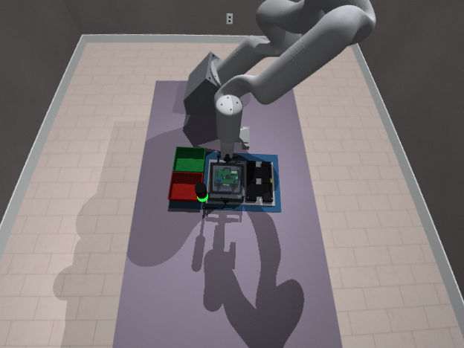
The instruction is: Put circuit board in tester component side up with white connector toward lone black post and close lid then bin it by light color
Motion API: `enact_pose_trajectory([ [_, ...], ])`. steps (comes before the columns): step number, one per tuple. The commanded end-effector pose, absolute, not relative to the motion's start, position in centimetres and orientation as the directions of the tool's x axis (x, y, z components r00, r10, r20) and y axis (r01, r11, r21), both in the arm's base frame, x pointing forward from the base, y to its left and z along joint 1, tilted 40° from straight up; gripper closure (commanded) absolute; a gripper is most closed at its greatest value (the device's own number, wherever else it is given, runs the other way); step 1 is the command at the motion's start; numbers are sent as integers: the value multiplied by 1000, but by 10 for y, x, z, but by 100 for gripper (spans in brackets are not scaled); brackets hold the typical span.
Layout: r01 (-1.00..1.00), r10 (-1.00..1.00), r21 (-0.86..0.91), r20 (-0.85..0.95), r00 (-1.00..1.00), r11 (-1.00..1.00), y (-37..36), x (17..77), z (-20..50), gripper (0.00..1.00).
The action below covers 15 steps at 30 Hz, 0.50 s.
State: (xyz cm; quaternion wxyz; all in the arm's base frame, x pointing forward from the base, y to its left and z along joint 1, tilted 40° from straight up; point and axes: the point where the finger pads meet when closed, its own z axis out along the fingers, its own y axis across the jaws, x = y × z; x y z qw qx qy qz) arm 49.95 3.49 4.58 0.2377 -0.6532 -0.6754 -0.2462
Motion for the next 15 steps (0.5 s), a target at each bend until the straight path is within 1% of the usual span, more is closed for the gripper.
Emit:
enact_pose_trajectory([
  [1,999,766,23,642,-34,25,34,500,46,72],
  [15,999,766,23,642,-34,25,35,500,45,72],
])
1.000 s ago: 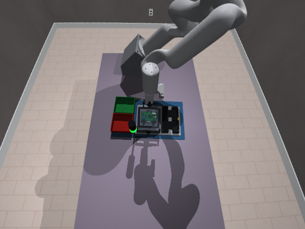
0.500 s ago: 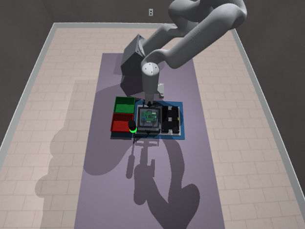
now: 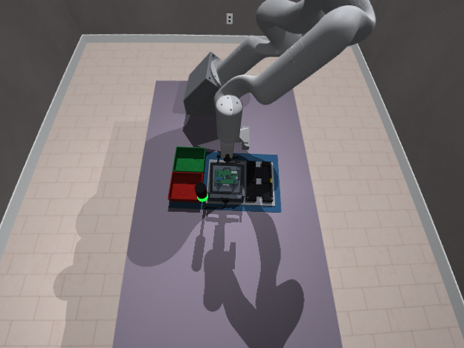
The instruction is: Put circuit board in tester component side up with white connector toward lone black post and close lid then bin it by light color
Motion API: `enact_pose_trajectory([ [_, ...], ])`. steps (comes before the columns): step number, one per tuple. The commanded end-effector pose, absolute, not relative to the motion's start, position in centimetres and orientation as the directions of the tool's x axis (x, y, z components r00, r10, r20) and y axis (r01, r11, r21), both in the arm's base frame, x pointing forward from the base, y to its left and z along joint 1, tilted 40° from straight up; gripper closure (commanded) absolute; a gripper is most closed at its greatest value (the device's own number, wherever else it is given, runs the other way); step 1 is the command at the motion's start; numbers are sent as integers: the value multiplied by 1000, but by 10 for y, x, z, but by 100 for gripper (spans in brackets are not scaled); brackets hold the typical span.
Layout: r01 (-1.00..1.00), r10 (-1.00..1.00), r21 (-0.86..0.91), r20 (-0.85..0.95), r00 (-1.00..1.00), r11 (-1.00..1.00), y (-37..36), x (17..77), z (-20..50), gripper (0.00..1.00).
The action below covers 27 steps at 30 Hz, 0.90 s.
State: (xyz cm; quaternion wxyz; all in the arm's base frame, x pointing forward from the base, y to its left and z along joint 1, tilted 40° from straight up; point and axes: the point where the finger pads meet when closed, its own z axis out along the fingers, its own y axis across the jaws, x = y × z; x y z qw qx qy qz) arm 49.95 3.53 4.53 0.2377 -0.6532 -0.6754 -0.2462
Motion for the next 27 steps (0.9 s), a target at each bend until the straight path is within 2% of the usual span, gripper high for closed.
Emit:
enact_pose_trajectory([
  [1,999,766,23,642,-34,25,35,500,45,72],
  [19,999,766,23,642,-34,25,36,500,44,72],
  [20,999,766,23,642,-34,25,36,500,44,100],
  [27,999,766,23,642,-34,25,36,500,44,100],
])
